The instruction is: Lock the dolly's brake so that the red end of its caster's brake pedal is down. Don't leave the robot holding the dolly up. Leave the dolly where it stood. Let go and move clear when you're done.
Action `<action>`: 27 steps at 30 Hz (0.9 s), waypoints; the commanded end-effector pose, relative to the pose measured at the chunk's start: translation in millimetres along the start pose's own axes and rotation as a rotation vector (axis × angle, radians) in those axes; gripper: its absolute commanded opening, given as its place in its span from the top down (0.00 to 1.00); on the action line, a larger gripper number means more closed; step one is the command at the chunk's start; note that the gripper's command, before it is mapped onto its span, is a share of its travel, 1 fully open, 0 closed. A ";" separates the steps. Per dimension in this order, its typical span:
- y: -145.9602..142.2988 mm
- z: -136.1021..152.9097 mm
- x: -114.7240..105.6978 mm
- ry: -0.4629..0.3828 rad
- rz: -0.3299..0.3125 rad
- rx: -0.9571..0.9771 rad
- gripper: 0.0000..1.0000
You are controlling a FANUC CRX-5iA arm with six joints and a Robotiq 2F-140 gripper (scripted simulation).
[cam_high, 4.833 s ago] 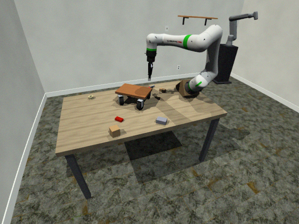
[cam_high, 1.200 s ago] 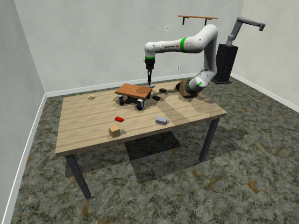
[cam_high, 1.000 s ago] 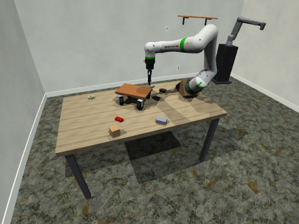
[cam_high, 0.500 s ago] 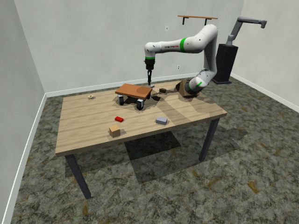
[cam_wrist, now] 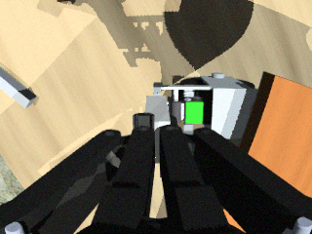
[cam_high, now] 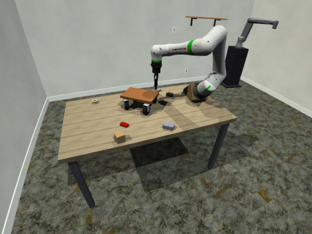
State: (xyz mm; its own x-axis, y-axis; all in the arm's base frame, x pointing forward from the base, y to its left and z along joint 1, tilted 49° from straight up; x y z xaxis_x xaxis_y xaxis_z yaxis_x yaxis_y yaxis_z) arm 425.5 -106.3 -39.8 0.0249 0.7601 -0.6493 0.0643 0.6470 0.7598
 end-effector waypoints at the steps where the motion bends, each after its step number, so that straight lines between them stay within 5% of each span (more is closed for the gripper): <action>1: -0.1 0.1 -0.1 0.000 0.000 0.000 1.00; 20: -0.1 0.1 2.1 0.000 0.000 0.000 1.00; 27: -0.1 0.1 -15.7 0.000 0.000 0.000 1.00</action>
State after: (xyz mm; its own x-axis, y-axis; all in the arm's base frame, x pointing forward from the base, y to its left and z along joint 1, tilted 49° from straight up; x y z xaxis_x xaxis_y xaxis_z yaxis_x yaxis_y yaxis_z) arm 425.4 -110.3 -36.4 0.0250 0.7601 -0.6493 0.0643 0.6469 0.7598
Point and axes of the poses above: the point where the finger pads meet when closed, its own x axis out along the fingers, its own y axis across the jaws, z = x × y, the point moved 3 cm from there along -x, back along the fingers, and after that the axes turned 15 degrees about -x, right-handed, at the moved point
